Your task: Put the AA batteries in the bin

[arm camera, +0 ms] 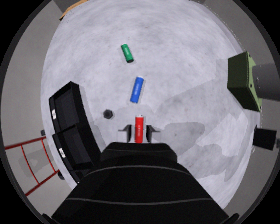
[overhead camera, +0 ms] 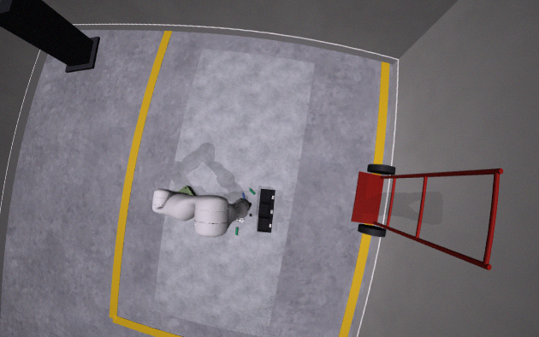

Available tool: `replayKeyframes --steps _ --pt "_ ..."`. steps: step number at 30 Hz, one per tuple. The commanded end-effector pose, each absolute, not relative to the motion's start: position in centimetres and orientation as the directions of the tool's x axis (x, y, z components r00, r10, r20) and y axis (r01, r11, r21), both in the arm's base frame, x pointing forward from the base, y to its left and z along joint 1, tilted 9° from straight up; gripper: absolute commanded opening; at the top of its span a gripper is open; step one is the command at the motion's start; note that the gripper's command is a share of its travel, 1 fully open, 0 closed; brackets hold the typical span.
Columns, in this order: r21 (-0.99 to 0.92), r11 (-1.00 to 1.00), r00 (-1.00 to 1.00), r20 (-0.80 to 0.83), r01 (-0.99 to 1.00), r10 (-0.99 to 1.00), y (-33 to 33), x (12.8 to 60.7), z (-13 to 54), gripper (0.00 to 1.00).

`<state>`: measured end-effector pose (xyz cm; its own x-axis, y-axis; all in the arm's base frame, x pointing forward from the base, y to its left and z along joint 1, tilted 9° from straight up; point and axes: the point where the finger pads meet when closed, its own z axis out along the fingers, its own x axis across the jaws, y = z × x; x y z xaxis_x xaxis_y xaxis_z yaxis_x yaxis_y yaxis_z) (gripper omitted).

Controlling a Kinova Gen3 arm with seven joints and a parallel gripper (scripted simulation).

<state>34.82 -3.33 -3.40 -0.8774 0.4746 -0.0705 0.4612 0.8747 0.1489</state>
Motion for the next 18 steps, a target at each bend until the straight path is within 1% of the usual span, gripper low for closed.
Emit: replayKeyframes --steps 1,18 --pt "0.149 0.868 -0.872 -0.066 0.473 0.486 -3.74 34.56 -3.83 0.60" --pt "0.149 0.868 -0.872 -0.066 0.473 0.486 -3.74 34.63 -3.83 0.60"
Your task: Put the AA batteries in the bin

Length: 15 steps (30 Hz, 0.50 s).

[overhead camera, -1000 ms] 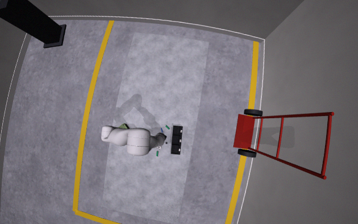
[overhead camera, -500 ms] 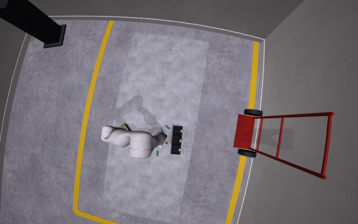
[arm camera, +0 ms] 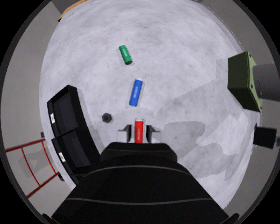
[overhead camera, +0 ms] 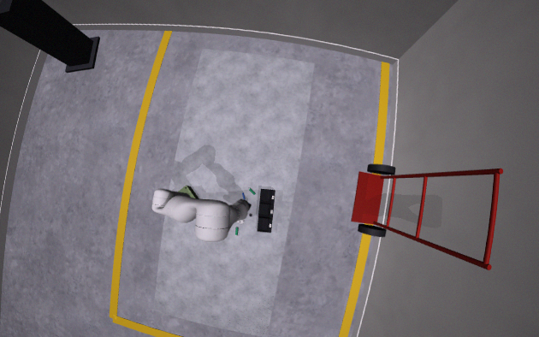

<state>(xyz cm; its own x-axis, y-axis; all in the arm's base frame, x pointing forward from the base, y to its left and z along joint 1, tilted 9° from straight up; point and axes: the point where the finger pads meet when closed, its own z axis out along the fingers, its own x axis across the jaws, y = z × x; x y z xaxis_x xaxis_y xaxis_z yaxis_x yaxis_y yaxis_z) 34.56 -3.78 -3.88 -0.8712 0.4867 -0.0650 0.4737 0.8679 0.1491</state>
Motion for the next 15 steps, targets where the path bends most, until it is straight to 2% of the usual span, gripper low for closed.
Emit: replayKeyframes --steps 1,3,4,15 --pt "0.149 0.868 -0.872 -0.066 0.473 0.486 -3.72 34.64 -3.82 0.60" --pt "0.149 0.868 -0.872 -0.066 0.473 0.486 -3.69 34.65 -3.82 0.60" --pt "0.149 0.868 -0.872 -0.066 0.473 0.486 -3.69 34.65 -3.82 0.31" --pt "0.149 0.868 -0.872 -0.066 0.473 0.486 -3.69 34.66 -3.82 0.31"
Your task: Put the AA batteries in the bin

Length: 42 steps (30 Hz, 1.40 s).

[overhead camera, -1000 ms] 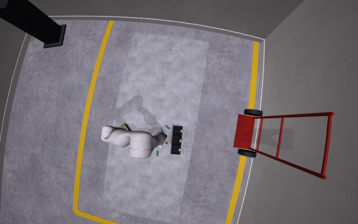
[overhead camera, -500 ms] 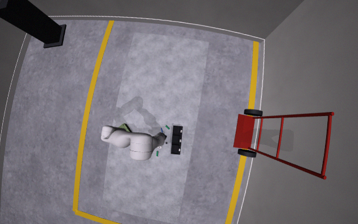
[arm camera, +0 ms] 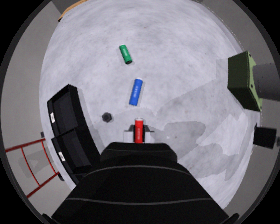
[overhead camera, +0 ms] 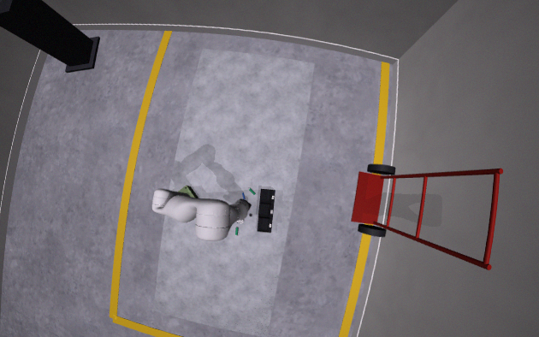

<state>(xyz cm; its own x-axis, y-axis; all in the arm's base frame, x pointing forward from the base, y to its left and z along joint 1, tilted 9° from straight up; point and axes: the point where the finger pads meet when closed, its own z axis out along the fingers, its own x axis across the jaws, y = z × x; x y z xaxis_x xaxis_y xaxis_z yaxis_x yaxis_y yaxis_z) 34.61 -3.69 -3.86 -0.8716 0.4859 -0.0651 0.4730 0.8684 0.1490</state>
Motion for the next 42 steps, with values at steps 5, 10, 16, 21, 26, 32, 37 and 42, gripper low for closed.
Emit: replayKeyframes --steps 5,10,16,21,26,32,37,42 --pt "0.149 0.868 -0.872 -0.066 0.473 0.486 -3.7 34.7 -3.8 0.31" --pt "0.149 0.868 -0.871 -0.066 0.473 0.486 -3.7 34.7 -3.8 0.31" --pt "0.149 0.868 -0.871 -0.066 0.473 0.486 -3.7 34.7 -3.8 0.31" --pt "0.149 0.868 -0.872 -0.066 0.473 0.486 -3.7 34.6 -3.5 0.31" --pt "0.150 0.868 -0.872 -0.066 0.473 0.486 -3.8 34.5 -2.5 0.31" --pt "0.150 0.868 -0.872 -0.066 0.473 0.486 -4.0 34.2 -0.5 0.31" --pt "0.150 0.868 -0.872 -0.066 0.473 0.486 -4.2 34.0 1.1 0.31" --pt "0.150 0.868 -0.872 -0.066 0.473 0.486 -4.3 33.9 2.1 0.31"
